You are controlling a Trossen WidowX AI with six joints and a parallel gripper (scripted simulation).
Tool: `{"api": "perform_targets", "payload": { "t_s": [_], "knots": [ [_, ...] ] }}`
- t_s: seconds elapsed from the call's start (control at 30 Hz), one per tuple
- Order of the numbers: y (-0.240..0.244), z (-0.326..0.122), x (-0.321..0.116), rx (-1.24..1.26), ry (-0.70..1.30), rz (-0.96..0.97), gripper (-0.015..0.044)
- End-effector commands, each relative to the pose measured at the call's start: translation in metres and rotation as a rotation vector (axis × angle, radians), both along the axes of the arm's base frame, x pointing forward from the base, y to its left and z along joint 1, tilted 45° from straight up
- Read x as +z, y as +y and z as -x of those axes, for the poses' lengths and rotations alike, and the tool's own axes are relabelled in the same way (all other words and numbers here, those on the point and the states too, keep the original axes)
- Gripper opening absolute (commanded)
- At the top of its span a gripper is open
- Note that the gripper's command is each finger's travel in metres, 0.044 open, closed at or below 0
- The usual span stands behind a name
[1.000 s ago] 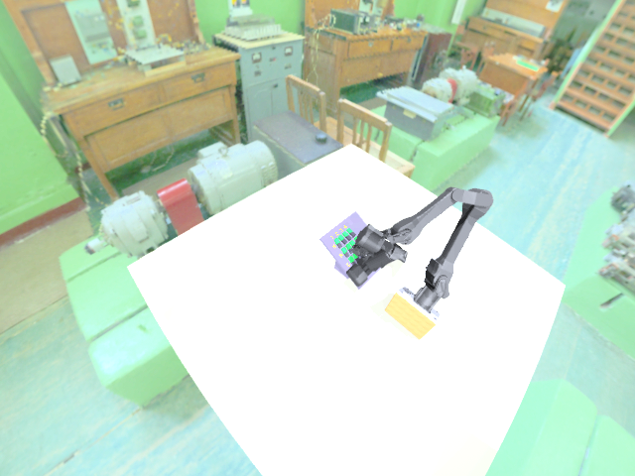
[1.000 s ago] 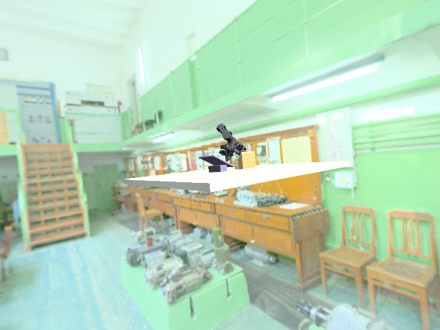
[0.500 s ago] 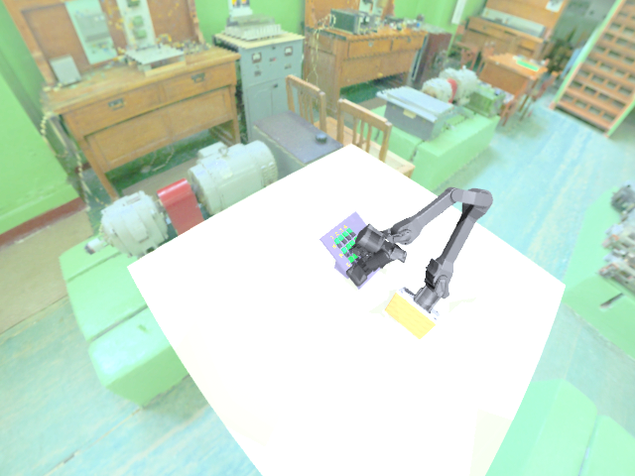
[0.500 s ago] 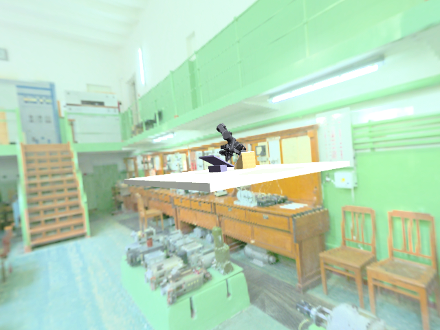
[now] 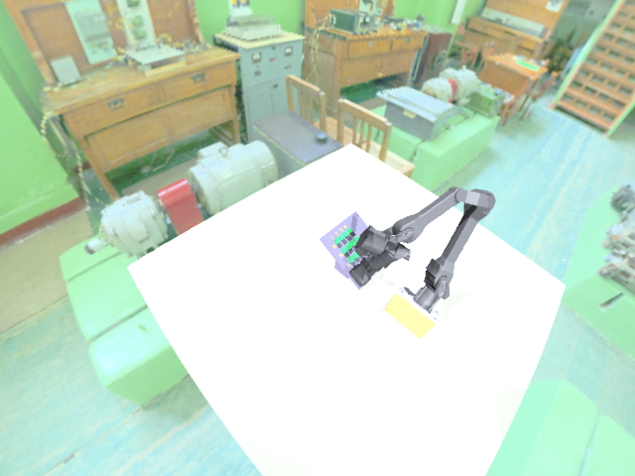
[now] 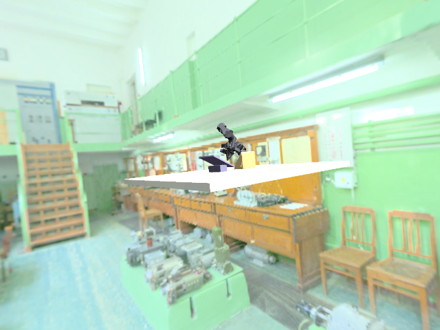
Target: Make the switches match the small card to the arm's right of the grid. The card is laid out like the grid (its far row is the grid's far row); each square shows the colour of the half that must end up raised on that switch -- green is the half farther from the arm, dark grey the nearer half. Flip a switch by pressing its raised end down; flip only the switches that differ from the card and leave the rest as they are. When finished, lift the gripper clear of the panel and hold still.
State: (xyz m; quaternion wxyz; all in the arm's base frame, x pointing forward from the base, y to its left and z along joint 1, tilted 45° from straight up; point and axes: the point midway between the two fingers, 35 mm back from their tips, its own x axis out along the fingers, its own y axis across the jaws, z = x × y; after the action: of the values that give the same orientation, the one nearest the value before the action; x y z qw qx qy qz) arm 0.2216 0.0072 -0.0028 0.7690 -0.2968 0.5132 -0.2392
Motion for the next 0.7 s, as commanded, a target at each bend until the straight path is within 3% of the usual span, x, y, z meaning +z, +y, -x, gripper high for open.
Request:
{"api": "perform_targets", "payload": {
  "t_s": [0.0,0.2,0.43,0.67],
  "knots": [
    [0.023,0.01,0.02,0.018,-0.018,-0.01,0.0],
    [0.031,0.016,0.031,0.035,-0.022,0.0,0.0],
    [-0.005,0.034,0.057,0.036,-0.02,0.003,0.0],
    [-0.021,0.026,0.043,0.048,-0.031,0.0,0.0]
  ]
}}
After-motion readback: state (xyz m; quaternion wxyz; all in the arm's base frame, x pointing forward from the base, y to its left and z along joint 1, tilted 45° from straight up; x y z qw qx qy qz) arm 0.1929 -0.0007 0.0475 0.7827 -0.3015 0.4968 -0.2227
